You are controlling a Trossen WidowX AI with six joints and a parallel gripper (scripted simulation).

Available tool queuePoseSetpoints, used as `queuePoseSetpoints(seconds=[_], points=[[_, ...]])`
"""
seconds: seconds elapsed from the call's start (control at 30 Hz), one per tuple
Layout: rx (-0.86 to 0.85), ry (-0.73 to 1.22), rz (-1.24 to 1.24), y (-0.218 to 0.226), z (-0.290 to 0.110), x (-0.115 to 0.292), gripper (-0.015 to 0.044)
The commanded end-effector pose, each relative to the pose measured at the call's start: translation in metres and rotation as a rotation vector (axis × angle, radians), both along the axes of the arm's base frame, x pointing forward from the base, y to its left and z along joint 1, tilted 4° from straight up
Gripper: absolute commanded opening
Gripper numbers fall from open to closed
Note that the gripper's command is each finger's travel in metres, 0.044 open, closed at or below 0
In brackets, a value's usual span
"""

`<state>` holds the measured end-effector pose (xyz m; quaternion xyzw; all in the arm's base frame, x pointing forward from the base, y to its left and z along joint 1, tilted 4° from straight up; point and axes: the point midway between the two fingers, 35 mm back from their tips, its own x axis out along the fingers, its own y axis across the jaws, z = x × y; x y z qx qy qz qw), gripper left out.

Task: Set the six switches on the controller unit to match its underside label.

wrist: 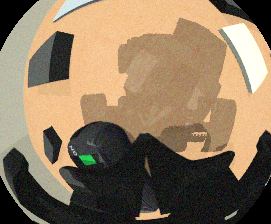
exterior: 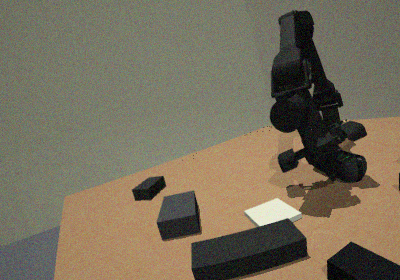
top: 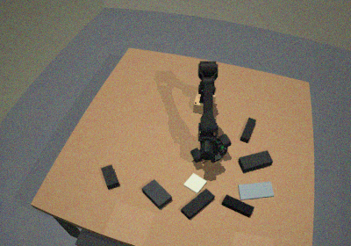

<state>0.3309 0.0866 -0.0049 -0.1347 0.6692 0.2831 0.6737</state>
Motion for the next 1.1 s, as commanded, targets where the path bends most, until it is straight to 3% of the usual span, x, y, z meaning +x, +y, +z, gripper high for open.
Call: queuePoseSetpoints(seconds=[0.0,0.13,0.3,0.53,1.07], points=[[0.007,0.023,0.008,0.006,-0.003,-0.009,0.0],[0.0,0.003,0.001,-0.005,0.007,0.004,0.0],[0.003,0.018,0.007,-0.047,0.054,0.023,0.0],[-0.001,0.018,0.011,-0.048,0.056,0.022,0.0],[-0.311,-0.178,0.245,-0.001,0.056,-0.09,0.0]])
